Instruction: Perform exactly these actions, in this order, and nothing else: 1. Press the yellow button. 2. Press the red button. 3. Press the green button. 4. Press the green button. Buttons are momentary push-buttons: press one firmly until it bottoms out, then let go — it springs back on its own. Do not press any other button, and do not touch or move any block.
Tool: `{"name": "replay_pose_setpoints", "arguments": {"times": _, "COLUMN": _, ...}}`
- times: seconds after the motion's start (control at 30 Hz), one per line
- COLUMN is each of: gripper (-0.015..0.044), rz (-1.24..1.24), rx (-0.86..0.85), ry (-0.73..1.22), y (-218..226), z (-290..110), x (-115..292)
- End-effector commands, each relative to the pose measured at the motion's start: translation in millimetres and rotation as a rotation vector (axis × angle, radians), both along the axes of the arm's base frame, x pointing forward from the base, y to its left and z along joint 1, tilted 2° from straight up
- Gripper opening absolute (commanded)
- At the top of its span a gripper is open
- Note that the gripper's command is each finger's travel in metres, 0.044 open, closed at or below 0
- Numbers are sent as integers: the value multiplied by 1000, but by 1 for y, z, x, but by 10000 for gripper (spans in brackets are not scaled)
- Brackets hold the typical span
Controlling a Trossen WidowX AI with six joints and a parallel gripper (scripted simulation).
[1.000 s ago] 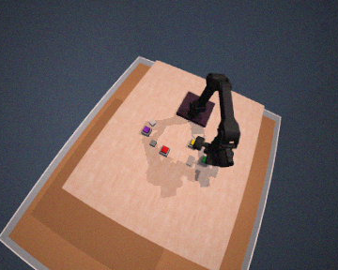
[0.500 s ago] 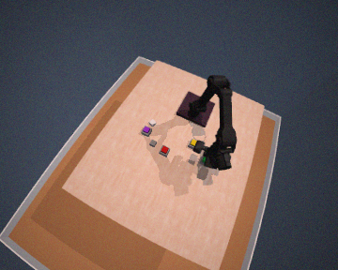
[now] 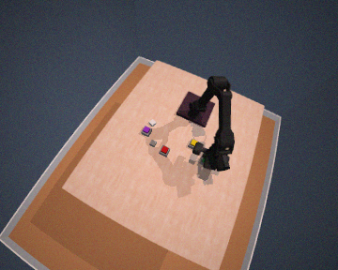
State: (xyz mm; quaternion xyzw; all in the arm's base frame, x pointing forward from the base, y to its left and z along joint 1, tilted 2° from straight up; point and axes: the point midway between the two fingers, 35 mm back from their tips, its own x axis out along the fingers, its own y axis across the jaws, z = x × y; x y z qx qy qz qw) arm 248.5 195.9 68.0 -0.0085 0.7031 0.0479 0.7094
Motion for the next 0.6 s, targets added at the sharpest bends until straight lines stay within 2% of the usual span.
{"name": "replay_pose_setpoints", "arguments": {"times": 0.0, "gripper": 20, "rz": -5, "rx": 1, "ry": 1, "y": 0, "z": -7, "x": 0}}
{"name": "replay_pose_setpoints", "arguments": {"times": 0.57, "gripper": 20, "rz": -5, "rx": 1, "ry": 1, "y": 1, "z": -13, "x": 0}}
